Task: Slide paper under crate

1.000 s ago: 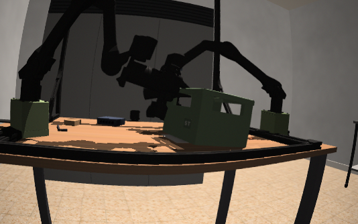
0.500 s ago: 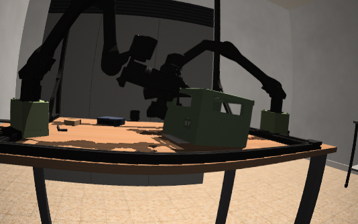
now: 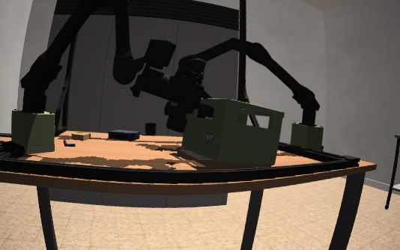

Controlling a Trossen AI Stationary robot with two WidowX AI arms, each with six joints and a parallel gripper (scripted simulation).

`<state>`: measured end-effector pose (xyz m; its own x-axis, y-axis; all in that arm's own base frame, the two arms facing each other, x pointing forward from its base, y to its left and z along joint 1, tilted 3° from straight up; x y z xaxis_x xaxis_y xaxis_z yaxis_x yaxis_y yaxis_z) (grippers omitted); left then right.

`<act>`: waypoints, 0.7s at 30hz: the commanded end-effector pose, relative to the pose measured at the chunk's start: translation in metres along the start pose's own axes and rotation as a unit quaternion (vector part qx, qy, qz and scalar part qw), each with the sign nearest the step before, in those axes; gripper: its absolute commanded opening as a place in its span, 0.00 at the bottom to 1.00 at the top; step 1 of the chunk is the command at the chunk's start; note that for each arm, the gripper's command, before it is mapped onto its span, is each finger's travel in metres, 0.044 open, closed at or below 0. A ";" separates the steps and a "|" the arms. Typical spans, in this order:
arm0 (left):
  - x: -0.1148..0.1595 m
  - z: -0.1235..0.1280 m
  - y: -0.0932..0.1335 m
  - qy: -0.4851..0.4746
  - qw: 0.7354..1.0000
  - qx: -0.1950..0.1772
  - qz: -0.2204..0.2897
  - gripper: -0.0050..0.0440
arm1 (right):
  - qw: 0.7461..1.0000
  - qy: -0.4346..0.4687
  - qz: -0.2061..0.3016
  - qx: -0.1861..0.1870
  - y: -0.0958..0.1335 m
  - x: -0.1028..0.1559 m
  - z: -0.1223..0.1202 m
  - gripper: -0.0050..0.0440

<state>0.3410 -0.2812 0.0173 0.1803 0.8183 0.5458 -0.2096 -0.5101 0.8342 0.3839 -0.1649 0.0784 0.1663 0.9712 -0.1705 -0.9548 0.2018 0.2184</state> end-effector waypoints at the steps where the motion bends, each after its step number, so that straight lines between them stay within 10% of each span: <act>1: 0.003 0.001 0.006 0.004 1.000 -0.002 -0.003 0.22 | 0.999 0.006 -0.007 -0.035 0.000 -0.004 0.022 0.10; 21: -0.028 -0.007 0.028 0.004 1.000 -0.002 -0.002 0.22 | 0.999 0.006 -0.007 -0.035 0.000 -0.004 0.022 0.10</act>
<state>0.3258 -0.3124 0.0318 0.1733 0.8273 0.5343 -0.2244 -0.4951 0.8394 0.3839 -0.1649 0.0784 0.1663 0.9712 -0.1706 -0.9548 0.2018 0.2182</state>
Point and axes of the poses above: on each arm, the point midway between the two fingers, 35 mm back from their tips, its own y axis back along the fingers, its own z axis across the jaws, x = y × z, the point moved 5 cm from there along y, back along the fingers, and after that the axes turned 9 degrees about y, right-handed, at the moved point
